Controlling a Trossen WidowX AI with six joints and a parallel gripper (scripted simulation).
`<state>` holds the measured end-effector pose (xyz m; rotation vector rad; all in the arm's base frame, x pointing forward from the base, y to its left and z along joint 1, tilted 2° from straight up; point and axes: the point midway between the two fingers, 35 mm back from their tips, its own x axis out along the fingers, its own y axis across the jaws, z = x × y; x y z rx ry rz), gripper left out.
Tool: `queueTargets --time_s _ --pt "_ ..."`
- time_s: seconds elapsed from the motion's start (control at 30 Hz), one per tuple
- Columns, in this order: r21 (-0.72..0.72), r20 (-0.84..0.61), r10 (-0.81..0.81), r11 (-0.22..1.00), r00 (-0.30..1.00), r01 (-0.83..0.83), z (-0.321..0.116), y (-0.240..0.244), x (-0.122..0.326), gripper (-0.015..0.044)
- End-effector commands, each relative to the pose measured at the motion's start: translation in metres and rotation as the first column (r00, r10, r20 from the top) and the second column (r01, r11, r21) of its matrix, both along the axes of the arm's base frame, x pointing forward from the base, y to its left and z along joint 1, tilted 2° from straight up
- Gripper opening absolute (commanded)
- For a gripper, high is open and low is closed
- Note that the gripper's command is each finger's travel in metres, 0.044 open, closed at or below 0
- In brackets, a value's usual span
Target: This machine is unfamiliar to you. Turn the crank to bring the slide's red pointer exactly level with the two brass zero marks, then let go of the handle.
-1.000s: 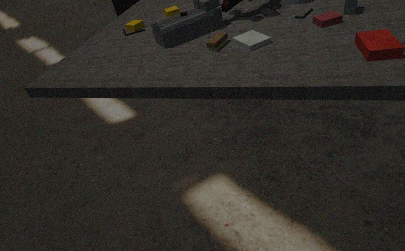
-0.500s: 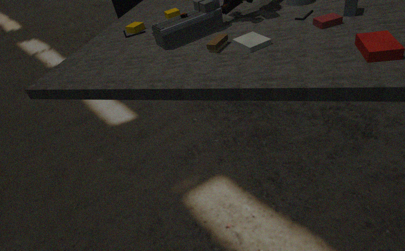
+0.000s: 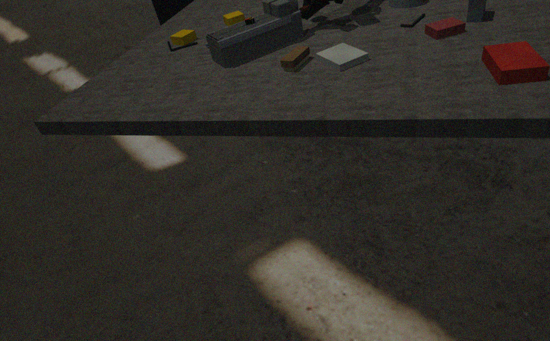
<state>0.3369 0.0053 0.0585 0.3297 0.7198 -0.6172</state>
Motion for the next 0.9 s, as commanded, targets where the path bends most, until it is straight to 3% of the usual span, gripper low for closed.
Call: queueTargets --time_s 0.0,0.87 --pt "-0.014 -0.016 -0.013 1.0 1.0 0.013 -0.0038 -0.0066 -0.0054 0.0" --pt "-0.015 -0.016 -0.013 1.0 1.0 0.013 -0.0035 -0.01 -0.0082 0.0"
